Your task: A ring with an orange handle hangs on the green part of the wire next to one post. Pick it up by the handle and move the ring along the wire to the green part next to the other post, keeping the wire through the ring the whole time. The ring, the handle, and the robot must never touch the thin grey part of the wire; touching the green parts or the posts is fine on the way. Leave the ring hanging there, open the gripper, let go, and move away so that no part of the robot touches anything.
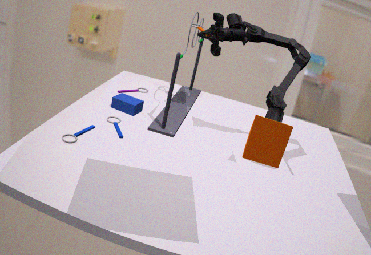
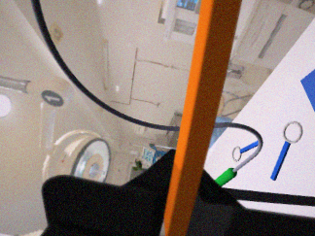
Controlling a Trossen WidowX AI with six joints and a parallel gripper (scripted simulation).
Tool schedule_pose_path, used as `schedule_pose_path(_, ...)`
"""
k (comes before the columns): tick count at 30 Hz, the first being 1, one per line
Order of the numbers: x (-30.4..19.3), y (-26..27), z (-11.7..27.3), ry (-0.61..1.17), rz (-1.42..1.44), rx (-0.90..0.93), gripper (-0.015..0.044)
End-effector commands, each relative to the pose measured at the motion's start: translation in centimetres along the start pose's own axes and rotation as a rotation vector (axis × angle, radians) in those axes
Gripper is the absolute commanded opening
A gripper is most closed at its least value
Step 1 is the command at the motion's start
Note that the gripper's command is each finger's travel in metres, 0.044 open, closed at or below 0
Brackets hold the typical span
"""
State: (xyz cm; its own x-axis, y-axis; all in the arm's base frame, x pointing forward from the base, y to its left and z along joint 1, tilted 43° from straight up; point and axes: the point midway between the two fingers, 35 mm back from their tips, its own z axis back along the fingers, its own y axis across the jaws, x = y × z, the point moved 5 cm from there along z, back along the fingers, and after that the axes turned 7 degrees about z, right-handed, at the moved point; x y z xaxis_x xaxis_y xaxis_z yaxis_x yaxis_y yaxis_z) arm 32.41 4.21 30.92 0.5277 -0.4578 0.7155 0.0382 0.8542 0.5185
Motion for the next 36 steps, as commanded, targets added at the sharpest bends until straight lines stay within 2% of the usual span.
schedule_pose_path(1, 0.1, 0.1, -0.1, -0.004, 0.046, -0.021, -0.0150)
schedule_pose_path(36, 0.0, -0.9, -0.2, -0.027, 0.445, -0.248, -0.0150)
